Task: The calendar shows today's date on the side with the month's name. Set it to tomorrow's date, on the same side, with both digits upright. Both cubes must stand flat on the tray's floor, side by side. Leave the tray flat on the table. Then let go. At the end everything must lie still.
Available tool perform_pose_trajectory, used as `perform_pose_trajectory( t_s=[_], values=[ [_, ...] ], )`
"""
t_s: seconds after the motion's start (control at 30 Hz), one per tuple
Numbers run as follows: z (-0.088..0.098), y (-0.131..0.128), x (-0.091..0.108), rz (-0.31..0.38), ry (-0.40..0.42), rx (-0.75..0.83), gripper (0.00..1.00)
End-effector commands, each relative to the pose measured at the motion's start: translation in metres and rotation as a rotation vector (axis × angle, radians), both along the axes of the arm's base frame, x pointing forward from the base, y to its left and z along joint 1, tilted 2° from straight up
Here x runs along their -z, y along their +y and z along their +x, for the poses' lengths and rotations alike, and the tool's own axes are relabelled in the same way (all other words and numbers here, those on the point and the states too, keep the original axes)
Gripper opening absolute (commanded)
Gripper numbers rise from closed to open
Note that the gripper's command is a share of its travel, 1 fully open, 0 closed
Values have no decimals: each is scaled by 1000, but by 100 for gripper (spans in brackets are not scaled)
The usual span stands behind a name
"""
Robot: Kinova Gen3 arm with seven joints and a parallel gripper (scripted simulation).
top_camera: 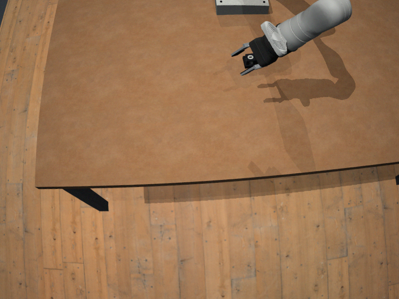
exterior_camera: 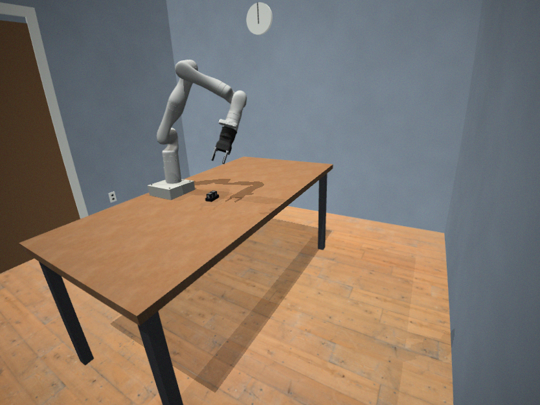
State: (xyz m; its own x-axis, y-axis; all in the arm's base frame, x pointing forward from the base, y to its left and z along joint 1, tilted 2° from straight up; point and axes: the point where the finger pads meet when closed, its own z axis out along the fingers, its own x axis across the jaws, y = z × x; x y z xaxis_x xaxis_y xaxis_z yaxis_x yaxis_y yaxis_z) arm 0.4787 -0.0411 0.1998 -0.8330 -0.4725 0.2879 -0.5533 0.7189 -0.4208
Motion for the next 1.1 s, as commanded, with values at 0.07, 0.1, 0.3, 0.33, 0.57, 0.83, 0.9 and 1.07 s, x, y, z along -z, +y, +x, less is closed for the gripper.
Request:
perform_pose_trajectory(
  t_s=[0.07,0.1,0.3,0.33,0.57,0.83,0.9,1.07],
  values=[
    [0,0,-1,0,-2,0,100],
    [0,0,-1,0,-2,0,100],
    [0,0,-1,0,-2,0,100],
    [0,0,-1,0,-2,0,100],
    [0,0,-1,0,-2,0,100],
    [-16,2,15,68,3,20,100],
    [-26,5,25,112,5,35,100],
    [-55,12,47,223,2,85,100]
  ],
)
